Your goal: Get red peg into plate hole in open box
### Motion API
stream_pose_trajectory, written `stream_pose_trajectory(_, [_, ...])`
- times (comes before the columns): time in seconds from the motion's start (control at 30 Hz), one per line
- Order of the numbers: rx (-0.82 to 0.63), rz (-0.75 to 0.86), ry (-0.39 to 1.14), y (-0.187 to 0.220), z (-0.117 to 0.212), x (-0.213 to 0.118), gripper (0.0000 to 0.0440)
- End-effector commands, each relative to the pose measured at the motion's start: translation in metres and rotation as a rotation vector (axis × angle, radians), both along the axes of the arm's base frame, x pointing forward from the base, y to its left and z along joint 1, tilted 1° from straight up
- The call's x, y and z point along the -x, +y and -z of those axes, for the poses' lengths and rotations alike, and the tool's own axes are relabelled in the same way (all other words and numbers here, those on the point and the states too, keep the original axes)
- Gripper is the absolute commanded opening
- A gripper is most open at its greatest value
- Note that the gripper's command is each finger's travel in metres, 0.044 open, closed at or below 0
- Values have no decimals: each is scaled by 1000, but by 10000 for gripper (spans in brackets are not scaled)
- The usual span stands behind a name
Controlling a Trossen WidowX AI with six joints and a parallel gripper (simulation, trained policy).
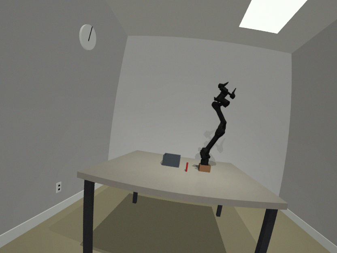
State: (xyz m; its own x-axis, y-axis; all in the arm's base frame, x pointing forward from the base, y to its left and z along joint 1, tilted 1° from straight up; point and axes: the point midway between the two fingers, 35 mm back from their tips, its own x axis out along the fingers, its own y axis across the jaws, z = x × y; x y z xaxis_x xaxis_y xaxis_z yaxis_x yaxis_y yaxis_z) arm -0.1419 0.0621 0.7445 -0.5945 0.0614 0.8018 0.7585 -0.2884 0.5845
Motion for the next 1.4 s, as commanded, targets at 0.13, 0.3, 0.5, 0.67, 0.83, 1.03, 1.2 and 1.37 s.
stream_pose_trajectory(0.13, [-113,-127,189,-65,-14,-64,440])
stream_pose_trajectory(0.3, [-197,-228,304,-106,-13,-108,440])
stream_pose_trajectory(0.5, [-310,-338,443,-154,-2,-166,440])
stream_pose_trajectory(0.67, [-404,-440,549,-188,15,-214,440])
stream_pose_trajectory(0.83, [-497,-552,646,-216,38,-261,440])
stream_pose_trajectory(1.03, [-604,-696,753,-238,72,-316,440])
stream_pose_trajectory(1.2, [-693,-820,837,-245,103,-359,440])
stream_pose_trajectory(1.37, [-784,-944,916,-244,137,-399,440])
